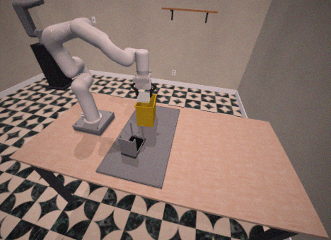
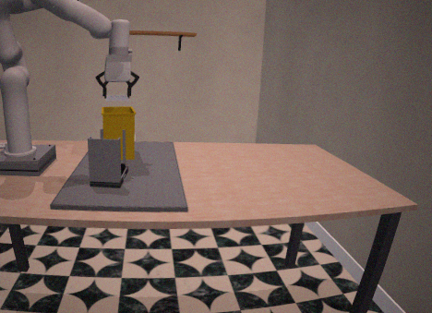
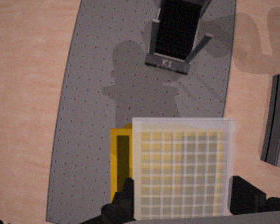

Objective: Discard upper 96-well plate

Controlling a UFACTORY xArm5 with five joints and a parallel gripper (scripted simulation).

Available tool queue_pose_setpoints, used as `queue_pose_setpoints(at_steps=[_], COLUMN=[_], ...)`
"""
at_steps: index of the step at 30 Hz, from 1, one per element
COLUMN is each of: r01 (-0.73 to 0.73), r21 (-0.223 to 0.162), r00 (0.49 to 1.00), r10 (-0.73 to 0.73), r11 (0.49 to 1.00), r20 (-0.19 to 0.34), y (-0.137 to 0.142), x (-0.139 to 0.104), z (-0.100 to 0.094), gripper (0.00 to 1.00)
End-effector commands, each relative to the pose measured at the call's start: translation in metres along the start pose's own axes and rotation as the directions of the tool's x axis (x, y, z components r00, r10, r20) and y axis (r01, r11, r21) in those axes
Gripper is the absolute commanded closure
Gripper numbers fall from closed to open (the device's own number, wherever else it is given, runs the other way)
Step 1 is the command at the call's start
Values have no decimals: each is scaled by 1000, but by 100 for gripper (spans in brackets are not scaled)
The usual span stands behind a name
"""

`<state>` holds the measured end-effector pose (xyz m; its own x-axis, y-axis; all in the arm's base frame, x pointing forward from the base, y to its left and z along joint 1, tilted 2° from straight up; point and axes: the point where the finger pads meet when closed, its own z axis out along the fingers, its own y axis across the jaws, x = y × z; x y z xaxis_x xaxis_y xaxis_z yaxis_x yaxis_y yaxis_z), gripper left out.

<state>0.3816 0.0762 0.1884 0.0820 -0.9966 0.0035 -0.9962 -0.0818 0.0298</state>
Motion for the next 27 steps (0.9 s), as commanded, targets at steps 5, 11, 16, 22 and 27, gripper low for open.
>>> queue_pose_setpoints(at_steps=[5, 11, 16, 22, 27], r01=[-1, -1, -1, -1, -1], r21=[3, 4, 4, 4, 4], r00=[1000, 1000, 1000, 1000, 1000], r10=[1, 1, 1, 1, 1], r11=[1000, 1000, 1000, 1000, 1000], r20=[-1, -2, -2, -2, -2], y=[-5, -7, -8, -7, -7], x=[-22, -40, -42, -41, -41], z=[0, 1, 1, 1, 1], gripper=[100, 100, 100, 100, 100])
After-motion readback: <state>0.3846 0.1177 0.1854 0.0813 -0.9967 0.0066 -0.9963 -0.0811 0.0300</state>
